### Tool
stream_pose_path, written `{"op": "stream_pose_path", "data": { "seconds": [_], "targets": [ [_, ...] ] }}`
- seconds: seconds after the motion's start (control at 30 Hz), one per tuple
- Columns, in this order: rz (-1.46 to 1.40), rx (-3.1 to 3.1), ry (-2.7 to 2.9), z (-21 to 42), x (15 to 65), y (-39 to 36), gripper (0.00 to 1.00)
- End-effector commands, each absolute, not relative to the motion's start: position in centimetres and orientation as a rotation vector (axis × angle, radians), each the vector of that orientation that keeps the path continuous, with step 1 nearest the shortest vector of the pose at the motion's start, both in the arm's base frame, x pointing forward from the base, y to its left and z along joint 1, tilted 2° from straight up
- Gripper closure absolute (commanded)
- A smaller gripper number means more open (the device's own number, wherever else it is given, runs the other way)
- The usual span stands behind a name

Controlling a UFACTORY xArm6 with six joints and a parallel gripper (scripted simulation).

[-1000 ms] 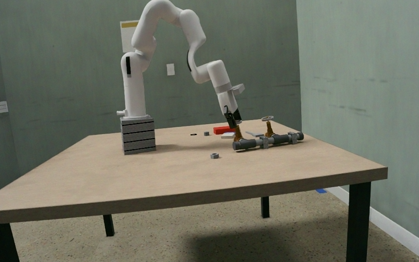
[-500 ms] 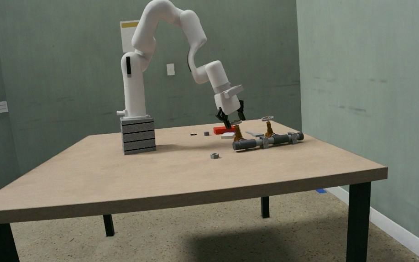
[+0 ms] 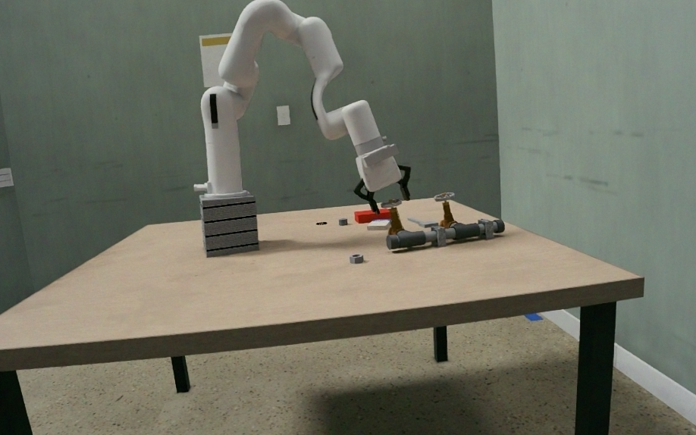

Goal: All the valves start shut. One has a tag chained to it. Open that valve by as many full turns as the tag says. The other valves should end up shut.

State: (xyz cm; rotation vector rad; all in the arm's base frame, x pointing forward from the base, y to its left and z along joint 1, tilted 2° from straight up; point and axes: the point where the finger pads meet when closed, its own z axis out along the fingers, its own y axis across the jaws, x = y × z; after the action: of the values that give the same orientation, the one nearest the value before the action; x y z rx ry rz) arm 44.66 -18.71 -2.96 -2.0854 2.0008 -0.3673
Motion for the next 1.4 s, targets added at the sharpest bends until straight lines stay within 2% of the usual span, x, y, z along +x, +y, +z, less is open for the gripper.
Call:
{"op": "stream_pose_path", "data": {
  "seconds": [0.0,1.2,1.23,1.37],
  "targets": [
    [-0.191,-2.112,2.104,-2.80,44.81,-18.78,0.00],
    [-0.191,-2.112,2.104,-2.80,44.81,-18.78,0.00],
    [-0.191,-2.112,2.104,-2.80,44.81,-18.78,1.00],
    [-0.191,-2.112,2.104,-2.80,44.81,-18.78,1.00]
  ]
}}
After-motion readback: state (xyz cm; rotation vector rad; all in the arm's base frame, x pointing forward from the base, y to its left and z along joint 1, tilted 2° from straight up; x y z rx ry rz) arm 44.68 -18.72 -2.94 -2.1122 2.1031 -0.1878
